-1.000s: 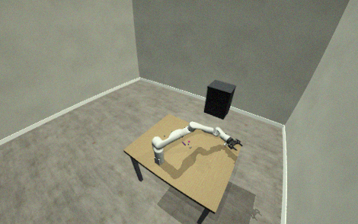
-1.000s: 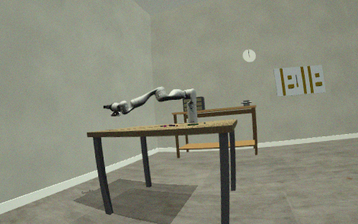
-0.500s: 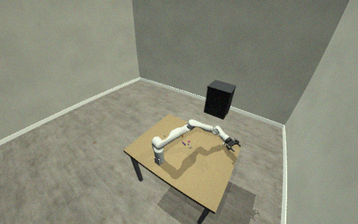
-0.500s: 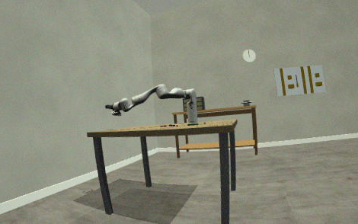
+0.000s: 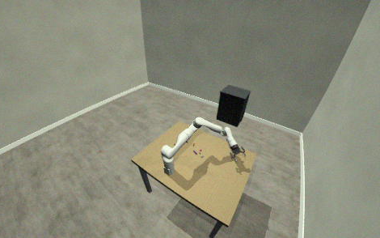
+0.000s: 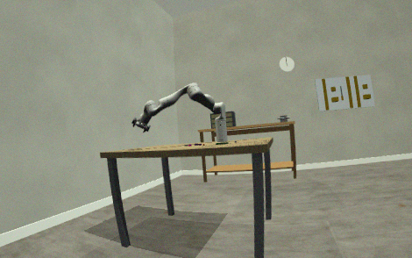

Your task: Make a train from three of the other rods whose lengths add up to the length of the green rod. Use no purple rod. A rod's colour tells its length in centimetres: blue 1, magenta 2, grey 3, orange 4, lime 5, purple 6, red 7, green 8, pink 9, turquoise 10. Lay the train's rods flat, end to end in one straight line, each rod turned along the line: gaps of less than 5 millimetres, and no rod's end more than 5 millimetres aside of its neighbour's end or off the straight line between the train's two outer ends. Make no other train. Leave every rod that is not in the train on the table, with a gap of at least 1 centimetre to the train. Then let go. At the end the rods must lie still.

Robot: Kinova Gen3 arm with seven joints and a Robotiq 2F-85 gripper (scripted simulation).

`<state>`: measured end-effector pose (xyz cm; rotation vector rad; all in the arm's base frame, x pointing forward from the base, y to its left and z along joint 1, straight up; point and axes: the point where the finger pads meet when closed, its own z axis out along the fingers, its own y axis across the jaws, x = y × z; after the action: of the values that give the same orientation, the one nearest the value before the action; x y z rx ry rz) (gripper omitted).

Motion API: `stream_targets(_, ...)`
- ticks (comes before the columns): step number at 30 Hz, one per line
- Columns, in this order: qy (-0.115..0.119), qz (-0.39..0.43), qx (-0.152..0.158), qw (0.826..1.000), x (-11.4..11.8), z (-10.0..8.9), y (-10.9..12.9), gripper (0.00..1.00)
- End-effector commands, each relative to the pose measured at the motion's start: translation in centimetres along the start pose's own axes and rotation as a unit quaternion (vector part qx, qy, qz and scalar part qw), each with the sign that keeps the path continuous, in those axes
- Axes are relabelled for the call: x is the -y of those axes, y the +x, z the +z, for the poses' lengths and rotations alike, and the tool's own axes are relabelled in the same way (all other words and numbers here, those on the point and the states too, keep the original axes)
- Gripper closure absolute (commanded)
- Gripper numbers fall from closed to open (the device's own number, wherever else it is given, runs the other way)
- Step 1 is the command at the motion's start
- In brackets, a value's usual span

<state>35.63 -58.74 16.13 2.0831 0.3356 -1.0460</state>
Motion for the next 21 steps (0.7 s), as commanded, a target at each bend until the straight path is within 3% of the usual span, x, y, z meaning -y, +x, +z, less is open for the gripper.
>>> stream_targets(1, 0.008, 0.044, -0.048, 0.998, 1.1, -4.0, -0.7, 0.0)
stream_targets(3, 0.008, 0.044, -0.048, 0.998, 1.1, -4.0, -0.7, 0.0)
stream_targets(5, 0.039, 0.09, -0.083, 0.992, 3.7, -5.8, -0.1, 0.0)
stream_targets(11, 0.11, 0.178, -0.148, 0.967, 9.2, -10.0, 1.1, 0.0)
stream_targets(18, 0.196, 0.263, -0.203, 0.923, 15.7, -15.1, 2.3, 0.0)
stream_targets(20, 0.196, 0.263, -0.203, 0.923, 15.7, -15.1, 2.3, 0.0)
stream_targets(21, 0.217, 0.281, -0.213, 0.91, 17.2, -16.3, 2.4, 0.0)
